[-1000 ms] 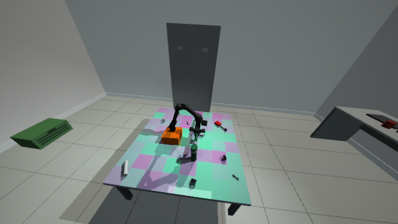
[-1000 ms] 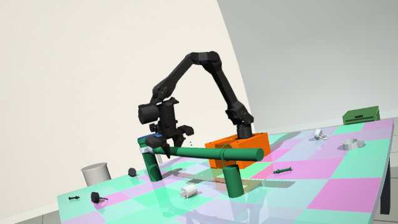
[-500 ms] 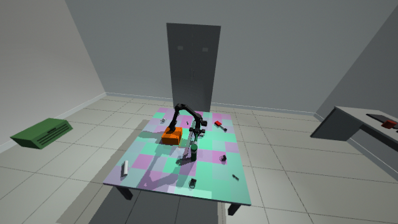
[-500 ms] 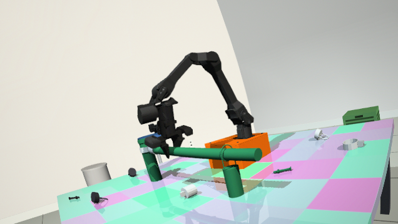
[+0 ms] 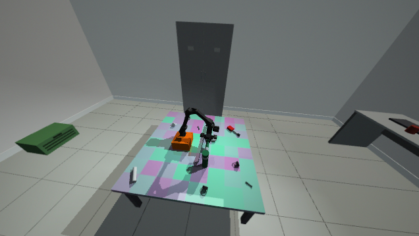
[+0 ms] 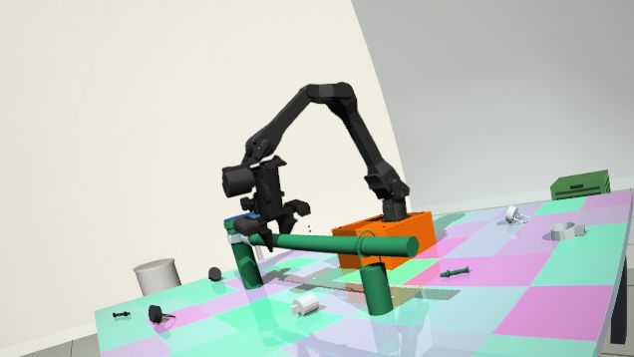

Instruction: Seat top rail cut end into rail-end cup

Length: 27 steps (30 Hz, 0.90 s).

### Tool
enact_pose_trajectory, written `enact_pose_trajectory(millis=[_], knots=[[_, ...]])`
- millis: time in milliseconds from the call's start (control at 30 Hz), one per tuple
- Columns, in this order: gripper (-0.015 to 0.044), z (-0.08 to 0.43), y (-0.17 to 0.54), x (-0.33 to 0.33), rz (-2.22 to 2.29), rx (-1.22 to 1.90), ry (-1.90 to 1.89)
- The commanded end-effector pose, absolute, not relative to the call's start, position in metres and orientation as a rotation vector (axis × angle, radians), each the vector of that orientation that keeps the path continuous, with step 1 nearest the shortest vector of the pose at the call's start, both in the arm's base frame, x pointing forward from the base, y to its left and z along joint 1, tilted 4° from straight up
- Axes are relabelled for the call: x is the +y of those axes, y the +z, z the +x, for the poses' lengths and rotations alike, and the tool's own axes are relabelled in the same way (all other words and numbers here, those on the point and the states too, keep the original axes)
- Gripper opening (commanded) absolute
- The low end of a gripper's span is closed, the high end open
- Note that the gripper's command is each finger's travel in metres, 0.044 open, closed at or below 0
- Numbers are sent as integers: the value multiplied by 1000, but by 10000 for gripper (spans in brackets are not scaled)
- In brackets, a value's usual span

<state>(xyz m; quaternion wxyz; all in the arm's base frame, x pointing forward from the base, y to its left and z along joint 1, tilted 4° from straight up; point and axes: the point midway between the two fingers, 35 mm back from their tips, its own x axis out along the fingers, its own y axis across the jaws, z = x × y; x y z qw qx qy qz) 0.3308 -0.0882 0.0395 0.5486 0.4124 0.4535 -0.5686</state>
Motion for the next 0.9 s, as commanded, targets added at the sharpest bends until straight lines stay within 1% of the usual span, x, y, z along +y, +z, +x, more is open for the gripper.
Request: enact_pose_trajectory(millis=[0, 867], knots=[[0, 333, 43, -94, 968, 1061, -1347], [0, 331, 41, -103, 973, 1078, -1350]])
